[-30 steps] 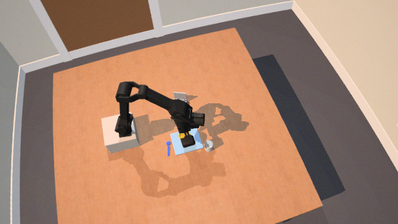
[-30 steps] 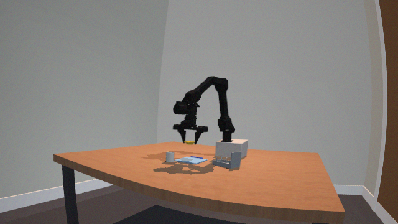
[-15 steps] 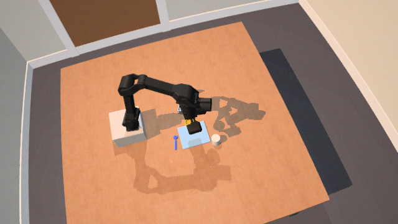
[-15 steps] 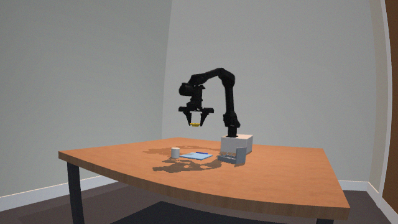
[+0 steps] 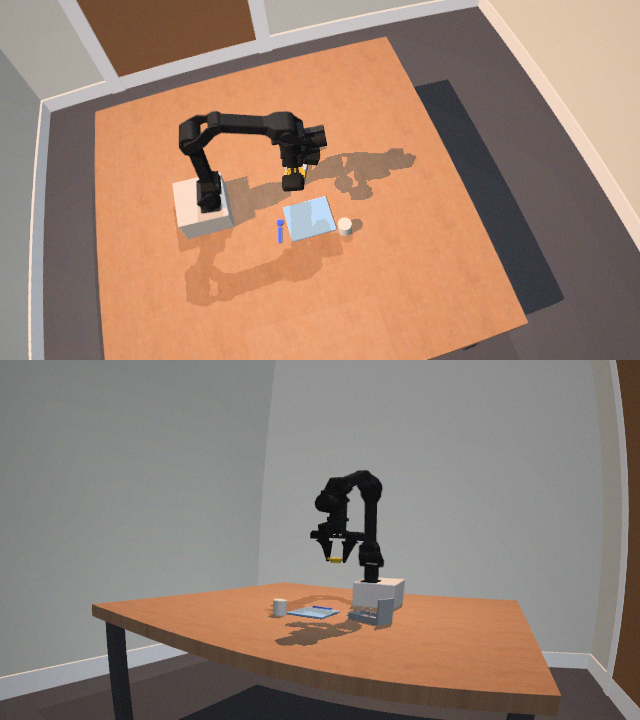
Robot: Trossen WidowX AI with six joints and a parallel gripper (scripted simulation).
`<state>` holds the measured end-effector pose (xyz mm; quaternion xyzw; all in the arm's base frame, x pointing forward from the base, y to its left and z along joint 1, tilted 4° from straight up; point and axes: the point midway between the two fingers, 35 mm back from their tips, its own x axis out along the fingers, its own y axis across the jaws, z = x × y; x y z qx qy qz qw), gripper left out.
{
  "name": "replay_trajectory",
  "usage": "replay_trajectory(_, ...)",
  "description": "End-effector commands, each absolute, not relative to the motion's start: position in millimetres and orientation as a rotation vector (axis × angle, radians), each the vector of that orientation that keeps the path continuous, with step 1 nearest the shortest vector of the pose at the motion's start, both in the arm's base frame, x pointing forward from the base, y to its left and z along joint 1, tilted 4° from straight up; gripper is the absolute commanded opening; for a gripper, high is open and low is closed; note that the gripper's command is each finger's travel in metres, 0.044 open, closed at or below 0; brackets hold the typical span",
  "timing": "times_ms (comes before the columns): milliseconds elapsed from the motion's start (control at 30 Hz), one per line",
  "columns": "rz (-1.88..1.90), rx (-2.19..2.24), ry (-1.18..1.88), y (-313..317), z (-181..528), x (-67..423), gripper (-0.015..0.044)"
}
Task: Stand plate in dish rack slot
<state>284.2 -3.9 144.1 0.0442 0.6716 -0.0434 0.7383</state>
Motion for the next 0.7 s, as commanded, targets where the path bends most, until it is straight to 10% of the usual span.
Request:
replay_trajectory(0,-0.185,0.195,1.47,23.6,141.9,270.3,0.0)
replay_trajectory(667,0.071,0.288,1.443,58.5,99.1,289.6,0.0)
